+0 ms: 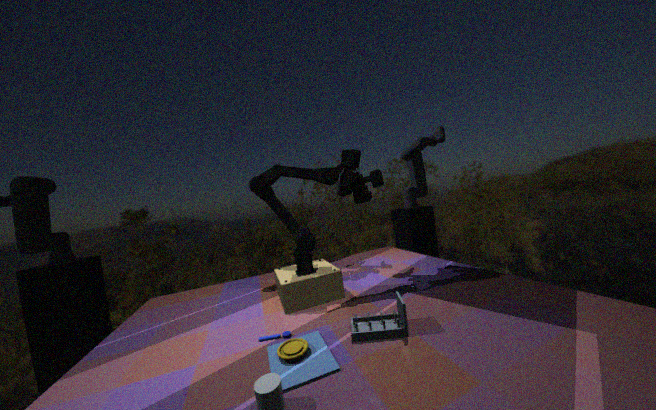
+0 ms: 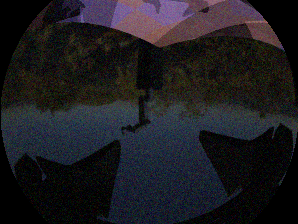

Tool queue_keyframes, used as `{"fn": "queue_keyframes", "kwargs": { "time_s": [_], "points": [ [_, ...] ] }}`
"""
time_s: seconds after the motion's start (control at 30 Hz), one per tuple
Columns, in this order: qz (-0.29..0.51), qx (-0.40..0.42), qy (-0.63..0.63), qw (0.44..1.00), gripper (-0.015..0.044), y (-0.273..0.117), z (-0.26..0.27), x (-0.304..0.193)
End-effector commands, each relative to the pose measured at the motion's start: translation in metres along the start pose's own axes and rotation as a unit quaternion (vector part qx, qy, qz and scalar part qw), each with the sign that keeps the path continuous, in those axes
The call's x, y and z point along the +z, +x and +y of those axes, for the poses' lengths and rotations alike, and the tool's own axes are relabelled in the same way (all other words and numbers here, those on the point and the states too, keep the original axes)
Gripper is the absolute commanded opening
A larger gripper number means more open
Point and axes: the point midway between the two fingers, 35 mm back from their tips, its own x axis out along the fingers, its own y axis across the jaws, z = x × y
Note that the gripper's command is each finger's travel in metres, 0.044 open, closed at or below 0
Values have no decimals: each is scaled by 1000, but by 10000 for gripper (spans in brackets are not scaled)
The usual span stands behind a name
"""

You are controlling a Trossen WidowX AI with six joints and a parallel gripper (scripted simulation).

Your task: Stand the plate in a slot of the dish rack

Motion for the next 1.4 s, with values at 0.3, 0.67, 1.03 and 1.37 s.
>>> {"fn": "queue_keyframes", "kwargs": {
  "time_s": [0.3, 0.67, 1.03, 1.37],
  "points": [
    [-66, 91, -90, 990, 400, -24, 49, 24],
    [-193, 182, -186, 946, 400, -78, 108, 64],
    [-347, 215, -258, 876, 400, -154, 144, 107],
    [-490, 182, -291, 801, 400, -236, 152, 146]
  ]
}}
